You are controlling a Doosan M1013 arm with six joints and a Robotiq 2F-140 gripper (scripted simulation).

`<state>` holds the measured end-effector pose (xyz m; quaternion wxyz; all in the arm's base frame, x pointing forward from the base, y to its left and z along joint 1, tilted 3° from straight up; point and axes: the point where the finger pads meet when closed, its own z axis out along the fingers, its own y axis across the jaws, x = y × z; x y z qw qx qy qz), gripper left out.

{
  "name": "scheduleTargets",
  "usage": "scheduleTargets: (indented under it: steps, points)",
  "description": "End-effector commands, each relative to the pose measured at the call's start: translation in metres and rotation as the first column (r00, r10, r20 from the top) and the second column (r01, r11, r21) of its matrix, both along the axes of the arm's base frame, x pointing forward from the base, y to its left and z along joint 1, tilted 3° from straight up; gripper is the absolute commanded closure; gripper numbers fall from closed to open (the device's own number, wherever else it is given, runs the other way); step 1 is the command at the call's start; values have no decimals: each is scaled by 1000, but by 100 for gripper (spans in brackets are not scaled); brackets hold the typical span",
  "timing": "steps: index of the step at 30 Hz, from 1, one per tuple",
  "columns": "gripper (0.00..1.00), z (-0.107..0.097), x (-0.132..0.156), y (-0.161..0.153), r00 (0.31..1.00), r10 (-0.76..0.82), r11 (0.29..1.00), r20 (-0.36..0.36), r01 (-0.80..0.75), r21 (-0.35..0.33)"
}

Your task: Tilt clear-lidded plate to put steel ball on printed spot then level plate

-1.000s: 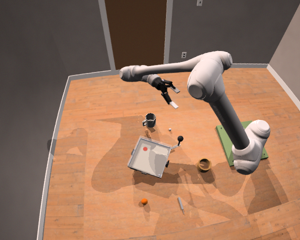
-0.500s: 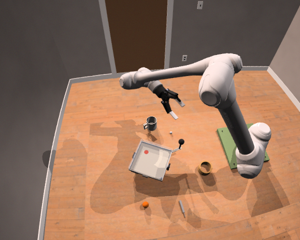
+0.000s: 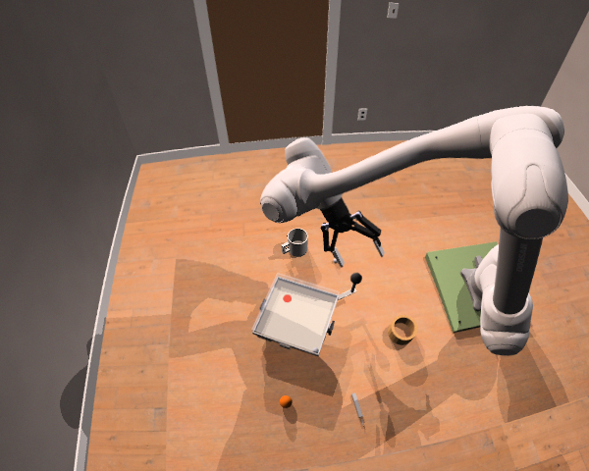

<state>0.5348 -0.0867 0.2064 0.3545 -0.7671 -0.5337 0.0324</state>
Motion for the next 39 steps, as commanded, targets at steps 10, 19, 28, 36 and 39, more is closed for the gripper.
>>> scheduleTargets:
  steps: [10, 19, 28, 36, 39]
  points:
    - [0, -15, 6, 29, 747, 506, 855, 432, -367, -366]
    - [0, -7, 13, 35, 592, 647, 758, 480, -435, -486]
    - [64, -7, 13, 35, 592, 647, 758, 480, -435, -486]
    - [64, -7, 13, 35, 592, 647, 758, 480, -435, -486]
    - [64, -7, 13, 35, 592, 647, 758, 480, -435, -486]
